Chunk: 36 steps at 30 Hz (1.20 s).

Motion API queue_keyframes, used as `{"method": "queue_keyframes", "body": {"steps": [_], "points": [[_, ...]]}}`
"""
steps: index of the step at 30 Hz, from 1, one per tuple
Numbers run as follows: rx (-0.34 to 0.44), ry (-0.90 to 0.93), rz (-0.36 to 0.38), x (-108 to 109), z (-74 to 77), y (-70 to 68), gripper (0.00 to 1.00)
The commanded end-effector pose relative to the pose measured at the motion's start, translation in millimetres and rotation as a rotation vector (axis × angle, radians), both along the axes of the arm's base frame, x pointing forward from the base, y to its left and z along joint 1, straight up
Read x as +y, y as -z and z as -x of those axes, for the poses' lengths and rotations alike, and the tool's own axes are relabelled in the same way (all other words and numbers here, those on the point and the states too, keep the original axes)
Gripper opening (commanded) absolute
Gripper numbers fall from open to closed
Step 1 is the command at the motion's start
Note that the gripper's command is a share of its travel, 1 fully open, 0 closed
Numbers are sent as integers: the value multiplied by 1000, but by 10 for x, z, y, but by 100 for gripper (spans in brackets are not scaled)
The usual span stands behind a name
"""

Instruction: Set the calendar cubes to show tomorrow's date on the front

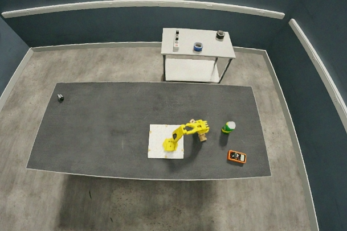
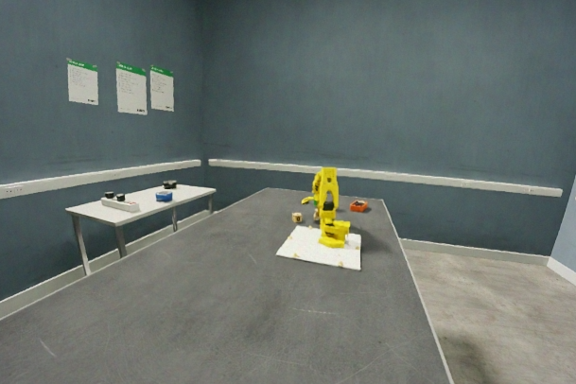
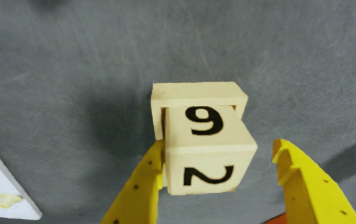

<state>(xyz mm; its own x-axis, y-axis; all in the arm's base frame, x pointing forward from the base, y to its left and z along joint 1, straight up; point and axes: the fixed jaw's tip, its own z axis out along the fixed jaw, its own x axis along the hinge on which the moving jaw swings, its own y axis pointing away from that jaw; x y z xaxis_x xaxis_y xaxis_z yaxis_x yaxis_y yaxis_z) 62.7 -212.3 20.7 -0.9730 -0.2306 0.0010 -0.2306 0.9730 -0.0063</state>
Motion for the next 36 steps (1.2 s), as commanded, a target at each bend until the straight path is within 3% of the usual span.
{"method": "queue_keyframes", "body": {"steps": [1, 13, 31, 36], "points": [[5, -4, -22, 33, 23, 42, 35], [4, -4, -19, 26, 21, 8, 36], [-6, -4, 17, 10, 16, -483, 36], [-8, -4, 22, 20, 19, -551, 36]]}}
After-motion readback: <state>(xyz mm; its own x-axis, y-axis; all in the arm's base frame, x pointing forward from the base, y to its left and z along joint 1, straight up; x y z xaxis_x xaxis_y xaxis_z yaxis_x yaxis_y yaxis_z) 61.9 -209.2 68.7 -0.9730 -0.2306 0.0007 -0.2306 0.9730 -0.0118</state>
